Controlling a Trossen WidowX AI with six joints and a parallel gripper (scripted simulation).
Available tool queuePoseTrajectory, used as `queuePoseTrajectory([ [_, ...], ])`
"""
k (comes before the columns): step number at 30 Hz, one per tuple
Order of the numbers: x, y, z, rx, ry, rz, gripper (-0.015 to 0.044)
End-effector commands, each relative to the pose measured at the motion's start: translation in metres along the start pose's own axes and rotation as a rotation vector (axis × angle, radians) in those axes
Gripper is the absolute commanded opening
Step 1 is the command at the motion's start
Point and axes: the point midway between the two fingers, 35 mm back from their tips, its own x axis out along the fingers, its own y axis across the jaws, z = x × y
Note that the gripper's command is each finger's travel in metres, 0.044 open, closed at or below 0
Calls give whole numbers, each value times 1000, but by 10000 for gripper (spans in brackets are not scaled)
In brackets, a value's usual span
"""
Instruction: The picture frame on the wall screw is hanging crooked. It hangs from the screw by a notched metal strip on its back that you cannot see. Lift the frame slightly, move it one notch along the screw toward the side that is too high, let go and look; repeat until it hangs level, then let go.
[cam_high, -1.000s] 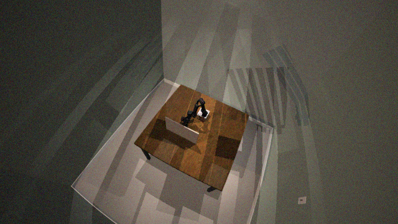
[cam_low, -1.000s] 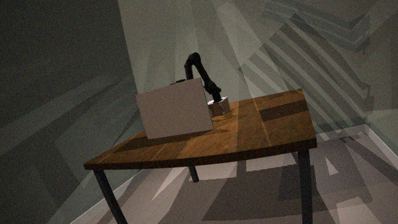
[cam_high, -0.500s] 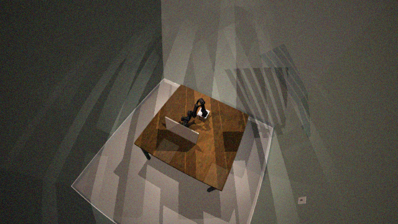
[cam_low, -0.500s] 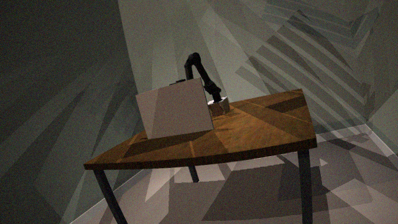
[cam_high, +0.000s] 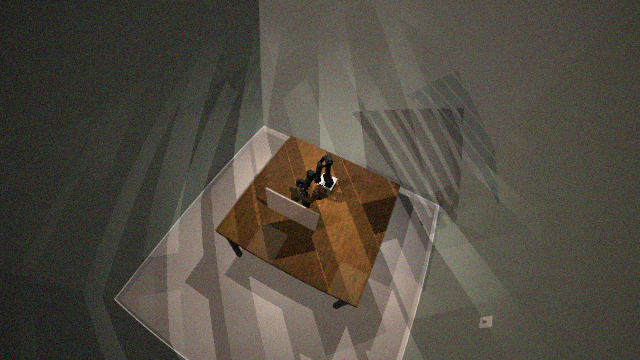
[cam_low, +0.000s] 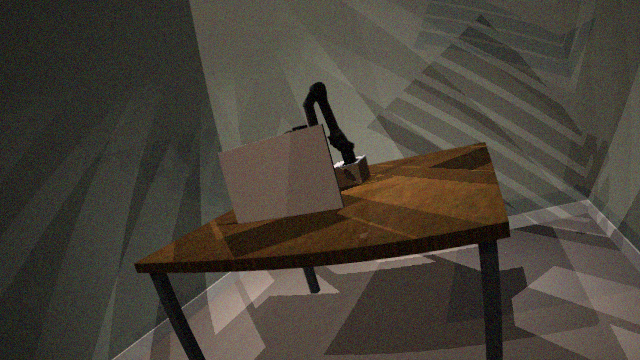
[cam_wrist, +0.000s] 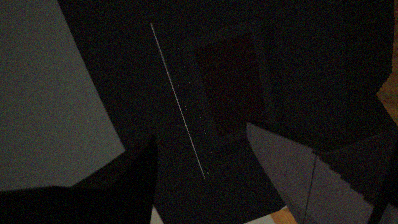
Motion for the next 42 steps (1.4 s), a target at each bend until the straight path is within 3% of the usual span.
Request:
queuePoseTrajectory([
  [1,-1,0,0,1,0,1,260],
  [17,-108,39,5,80,0,-31,260],
  [42,-109,38,4,52,-10,-28,260],
])
